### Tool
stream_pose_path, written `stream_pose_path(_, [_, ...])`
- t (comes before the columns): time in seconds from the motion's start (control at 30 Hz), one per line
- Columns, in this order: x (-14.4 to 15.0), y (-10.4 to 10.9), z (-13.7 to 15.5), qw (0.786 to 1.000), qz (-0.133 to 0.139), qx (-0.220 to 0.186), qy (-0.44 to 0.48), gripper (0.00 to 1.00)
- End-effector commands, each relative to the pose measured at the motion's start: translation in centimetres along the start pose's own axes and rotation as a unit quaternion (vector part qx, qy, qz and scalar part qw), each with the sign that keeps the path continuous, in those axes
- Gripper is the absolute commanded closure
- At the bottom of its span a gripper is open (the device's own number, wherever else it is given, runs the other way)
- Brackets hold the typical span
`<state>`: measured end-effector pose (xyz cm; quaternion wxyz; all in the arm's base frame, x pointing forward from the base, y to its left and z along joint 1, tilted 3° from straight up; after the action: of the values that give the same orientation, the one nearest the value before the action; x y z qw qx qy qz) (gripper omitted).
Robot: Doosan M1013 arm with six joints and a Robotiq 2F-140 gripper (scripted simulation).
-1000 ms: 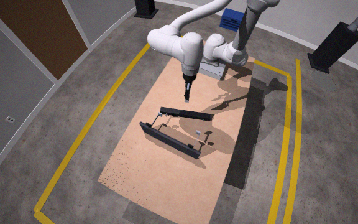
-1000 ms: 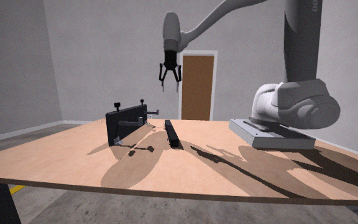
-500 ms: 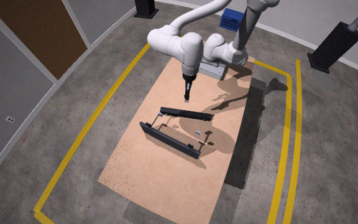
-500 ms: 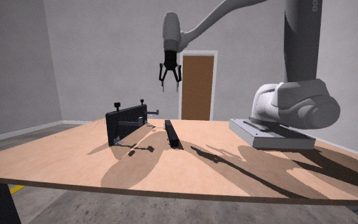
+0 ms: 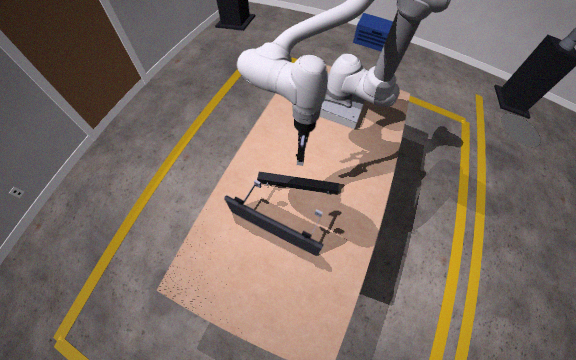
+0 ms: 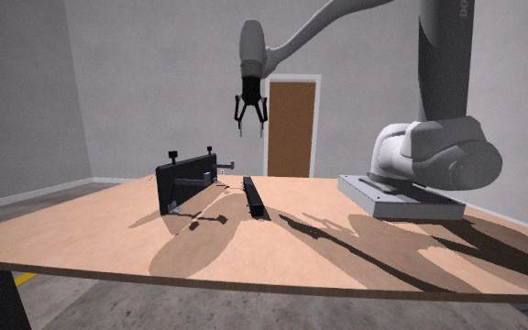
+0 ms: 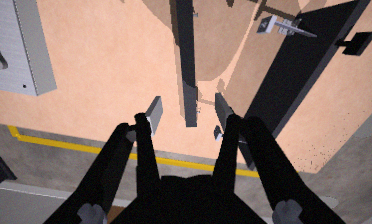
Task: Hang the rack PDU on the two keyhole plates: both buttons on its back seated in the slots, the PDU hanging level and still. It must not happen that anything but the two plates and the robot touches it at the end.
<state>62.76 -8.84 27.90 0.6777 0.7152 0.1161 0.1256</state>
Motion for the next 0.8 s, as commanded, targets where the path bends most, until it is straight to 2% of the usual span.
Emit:
stream_pose_path(0.0, [0.0,-0.7,0.0,1.0,0.0,0.0,0.0,0.45])
stream_pose_path(0.17, [0.0,-1.9,0.0,1.0,0.0,0.0,0.0,0.45])
stream_pose_path(0.63, [-0.1,-10.1,0.0,1.0,0.0,0.0,0.0,0.45])
stream_pose_path(0.7, [-0.1,-10.1,0.0,1.0,0.0,0.0,0.0,0.45])
stream_pose_path(0.77, [-0.1,-11.3,0.0,1.0,0.0,0.0,0.0,0.45])
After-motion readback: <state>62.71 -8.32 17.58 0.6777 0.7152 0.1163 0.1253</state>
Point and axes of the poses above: the point where the finger pads meet when closed, its own y axis back along the fingers, its own x axis across the jaws, z = x × y, the point moved 5 cm from there along y, back along the fingers, and after that the axes turned 12 degrees about y, right-handed, at the moved point
